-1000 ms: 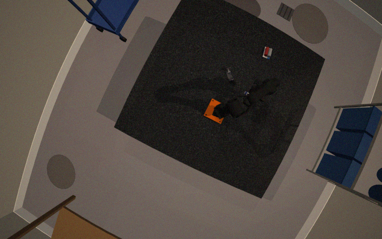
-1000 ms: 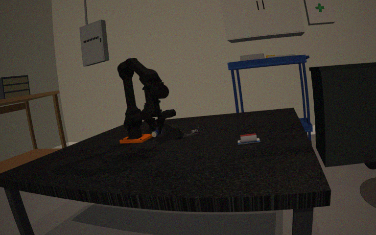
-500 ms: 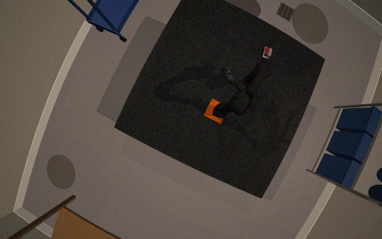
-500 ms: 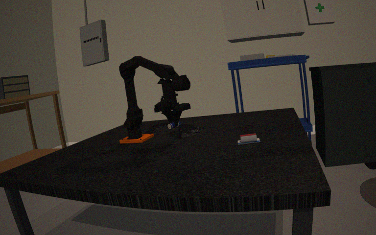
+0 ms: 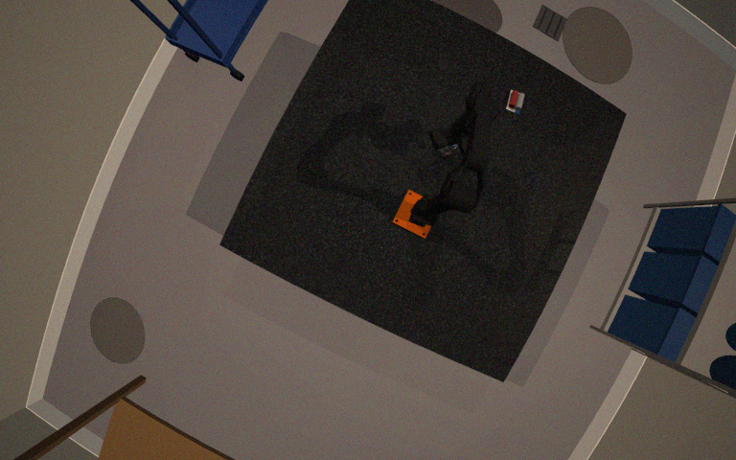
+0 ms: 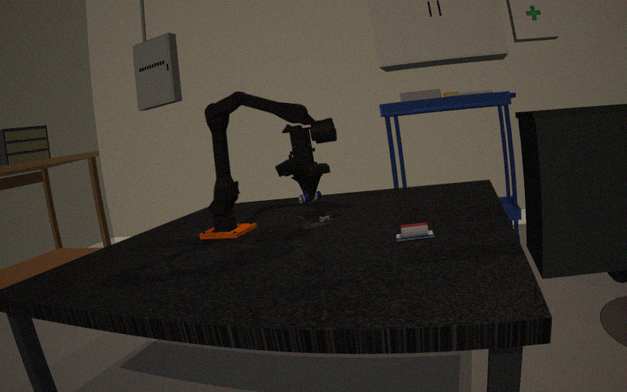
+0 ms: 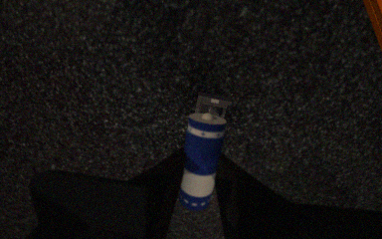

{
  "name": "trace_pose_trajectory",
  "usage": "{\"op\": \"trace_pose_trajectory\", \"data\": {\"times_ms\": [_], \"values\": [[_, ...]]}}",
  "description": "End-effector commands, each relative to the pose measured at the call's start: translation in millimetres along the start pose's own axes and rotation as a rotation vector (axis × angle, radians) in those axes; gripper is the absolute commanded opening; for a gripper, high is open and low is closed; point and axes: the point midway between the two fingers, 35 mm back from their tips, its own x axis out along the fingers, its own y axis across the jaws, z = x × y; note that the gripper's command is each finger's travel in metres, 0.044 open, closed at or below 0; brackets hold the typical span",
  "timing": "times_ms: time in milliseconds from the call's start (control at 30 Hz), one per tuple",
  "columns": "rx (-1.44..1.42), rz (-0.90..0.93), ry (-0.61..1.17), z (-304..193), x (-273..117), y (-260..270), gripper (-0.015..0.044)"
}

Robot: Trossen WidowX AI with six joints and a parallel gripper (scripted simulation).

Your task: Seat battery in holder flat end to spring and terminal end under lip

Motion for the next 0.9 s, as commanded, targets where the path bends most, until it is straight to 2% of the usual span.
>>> {"op": "trace_pose_trajectory", "data": {"times_ms": [0, 200, 633, 867], "values": [[0.053, -0.002, -0.012, -9.2, 0.7, -8.1, 0.0083], [0.057, -0.001, -0.027, -7.7, 2.9, -7.6, 0.0083], [0.043, -0.004, -0.266, -1.1, 40.1, -8.8, 0.0083], [0.041, -0.005, -0.282, -1.1, 42.0, -8.8, 0.0083]]}}
